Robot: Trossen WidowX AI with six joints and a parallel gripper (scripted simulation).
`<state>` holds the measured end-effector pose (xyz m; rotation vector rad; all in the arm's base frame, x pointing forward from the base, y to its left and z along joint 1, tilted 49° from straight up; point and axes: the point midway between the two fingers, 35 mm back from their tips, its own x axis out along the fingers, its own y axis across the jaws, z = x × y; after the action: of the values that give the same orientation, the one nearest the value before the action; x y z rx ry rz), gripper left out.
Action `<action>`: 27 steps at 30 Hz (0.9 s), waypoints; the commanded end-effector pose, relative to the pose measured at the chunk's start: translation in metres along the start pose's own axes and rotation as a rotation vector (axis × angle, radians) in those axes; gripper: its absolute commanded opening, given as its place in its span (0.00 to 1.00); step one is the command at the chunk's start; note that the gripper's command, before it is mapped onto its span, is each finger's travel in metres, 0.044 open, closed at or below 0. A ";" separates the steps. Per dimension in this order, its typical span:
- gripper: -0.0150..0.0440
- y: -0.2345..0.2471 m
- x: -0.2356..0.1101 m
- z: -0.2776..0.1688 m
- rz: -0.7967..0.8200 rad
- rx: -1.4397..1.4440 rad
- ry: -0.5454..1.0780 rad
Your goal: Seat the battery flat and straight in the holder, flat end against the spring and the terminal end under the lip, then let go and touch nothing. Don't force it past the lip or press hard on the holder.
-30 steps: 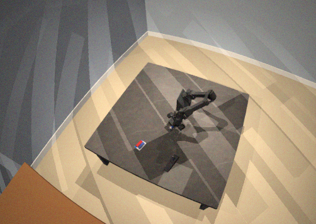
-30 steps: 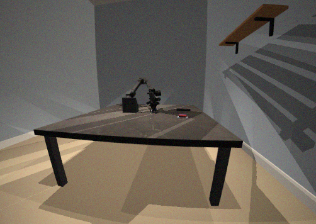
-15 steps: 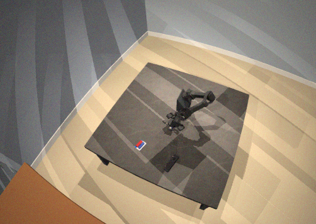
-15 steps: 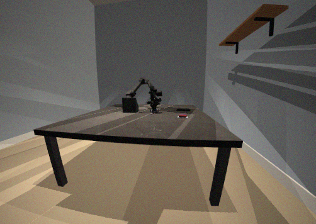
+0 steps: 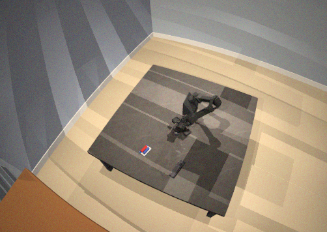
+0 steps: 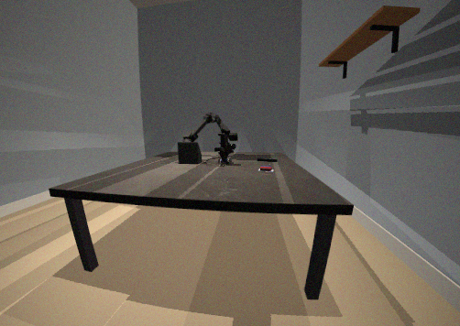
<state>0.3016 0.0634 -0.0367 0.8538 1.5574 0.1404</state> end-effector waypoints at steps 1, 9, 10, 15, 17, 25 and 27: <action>0.38 -0.001 0.003 -0.004 -0.002 0.002 0.043; 0.38 0.000 0.003 -0.004 -0.004 0.000 0.084; 0.38 0.000 0.003 -0.004 -0.004 0.000 0.088; 0.38 0.001 0.002 -0.003 -0.006 -0.001 0.112; 0.38 0.002 0.002 -0.003 -0.007 -0.002 0.120; 0.38 0.003 0.002 0.000 -0.013 -0.003 0.140; 0.38 0.003 0.002 0.000 -0.016 -0.004 0.141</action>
<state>0.3042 0.0651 -0.0368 0.8416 1.6800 0.1843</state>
